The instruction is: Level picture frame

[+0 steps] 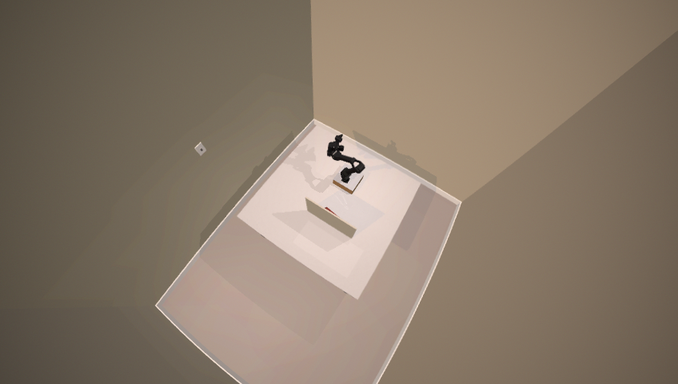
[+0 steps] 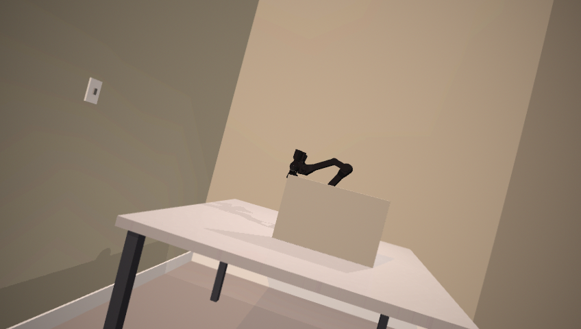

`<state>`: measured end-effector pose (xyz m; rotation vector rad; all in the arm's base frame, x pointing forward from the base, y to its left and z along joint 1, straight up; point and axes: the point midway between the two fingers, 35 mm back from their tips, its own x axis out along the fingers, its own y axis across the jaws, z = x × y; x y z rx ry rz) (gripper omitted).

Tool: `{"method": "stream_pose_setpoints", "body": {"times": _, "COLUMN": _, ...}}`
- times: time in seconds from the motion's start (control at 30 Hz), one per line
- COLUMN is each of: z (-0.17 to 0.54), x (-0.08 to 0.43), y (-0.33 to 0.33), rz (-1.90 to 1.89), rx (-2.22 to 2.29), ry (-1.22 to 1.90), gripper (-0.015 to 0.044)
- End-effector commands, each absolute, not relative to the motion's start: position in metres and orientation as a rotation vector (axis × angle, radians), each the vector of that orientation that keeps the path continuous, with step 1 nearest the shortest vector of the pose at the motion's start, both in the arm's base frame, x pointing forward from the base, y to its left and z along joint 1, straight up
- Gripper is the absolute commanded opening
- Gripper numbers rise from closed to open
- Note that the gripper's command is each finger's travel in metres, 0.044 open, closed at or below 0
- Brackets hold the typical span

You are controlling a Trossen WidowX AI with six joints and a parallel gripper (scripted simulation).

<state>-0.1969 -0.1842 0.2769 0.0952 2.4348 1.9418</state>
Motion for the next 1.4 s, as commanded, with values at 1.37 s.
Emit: {"method": "stream_pose_setpoints", "body": {"times": 1.37, "z": 0.21, "x": 0.208, "y": -0.109, "rz": 2.487, "rx": -3.2, "ry": 2.09, "gripper": 0.026}}
